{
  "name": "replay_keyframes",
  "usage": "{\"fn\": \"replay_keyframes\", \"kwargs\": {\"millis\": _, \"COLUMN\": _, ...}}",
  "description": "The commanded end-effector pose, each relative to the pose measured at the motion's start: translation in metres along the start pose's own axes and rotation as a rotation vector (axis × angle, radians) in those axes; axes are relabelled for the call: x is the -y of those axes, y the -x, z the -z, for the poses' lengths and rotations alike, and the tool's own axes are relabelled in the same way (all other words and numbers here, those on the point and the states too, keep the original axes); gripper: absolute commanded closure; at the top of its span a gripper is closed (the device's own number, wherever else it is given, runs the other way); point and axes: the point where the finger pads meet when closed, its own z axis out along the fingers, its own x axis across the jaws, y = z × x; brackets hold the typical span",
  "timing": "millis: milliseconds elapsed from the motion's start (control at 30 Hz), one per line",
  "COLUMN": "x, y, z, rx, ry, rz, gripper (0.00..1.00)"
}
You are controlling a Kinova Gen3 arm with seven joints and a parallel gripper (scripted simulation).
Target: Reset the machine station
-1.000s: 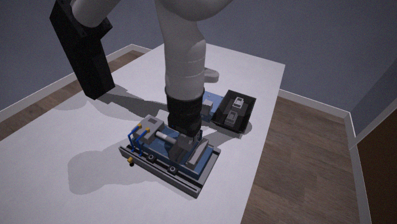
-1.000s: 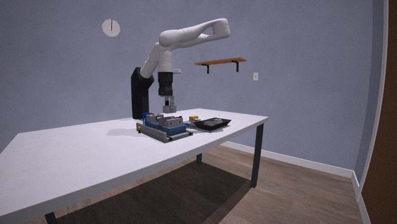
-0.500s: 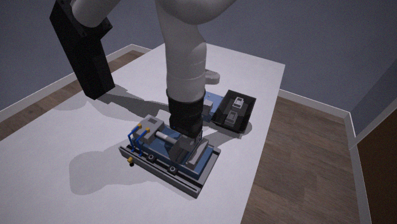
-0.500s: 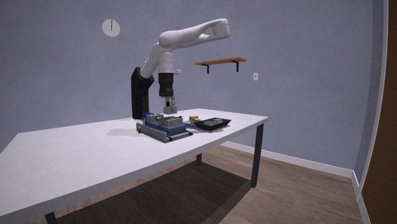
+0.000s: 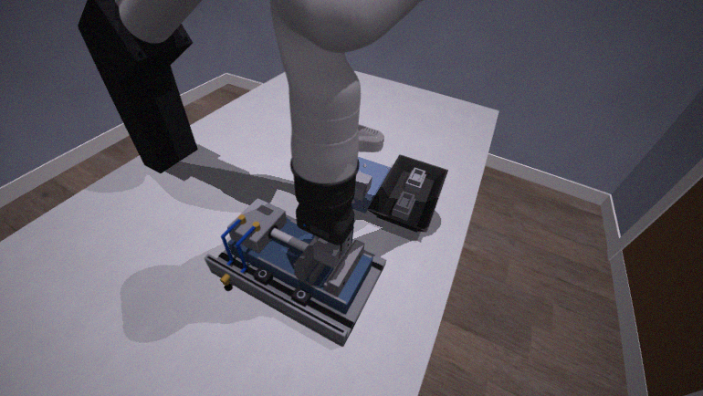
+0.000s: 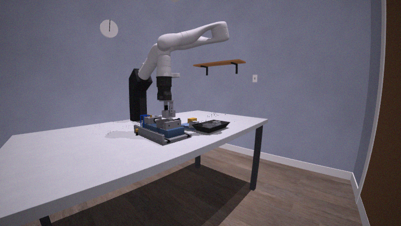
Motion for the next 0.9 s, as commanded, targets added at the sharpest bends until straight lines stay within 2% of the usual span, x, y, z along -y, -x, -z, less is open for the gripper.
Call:
{"fn": "replay_keyframes", "kwargs": {"millis": 0, "x": -0.0037, "y": 0.0004, "z": -0.0032, "rx": 0.001, "ry": 0.009, "rz": 0.005, "gripper": 1.0}}
{"fn": "replay_keyframes", "kwargs": {"millis": 867, "x": -0.0037, "y": 0.0007, "z": -0.0088, "rx": 0.002, "ry": 0.009, "rz": 0.004, "gripper": 1.0}}
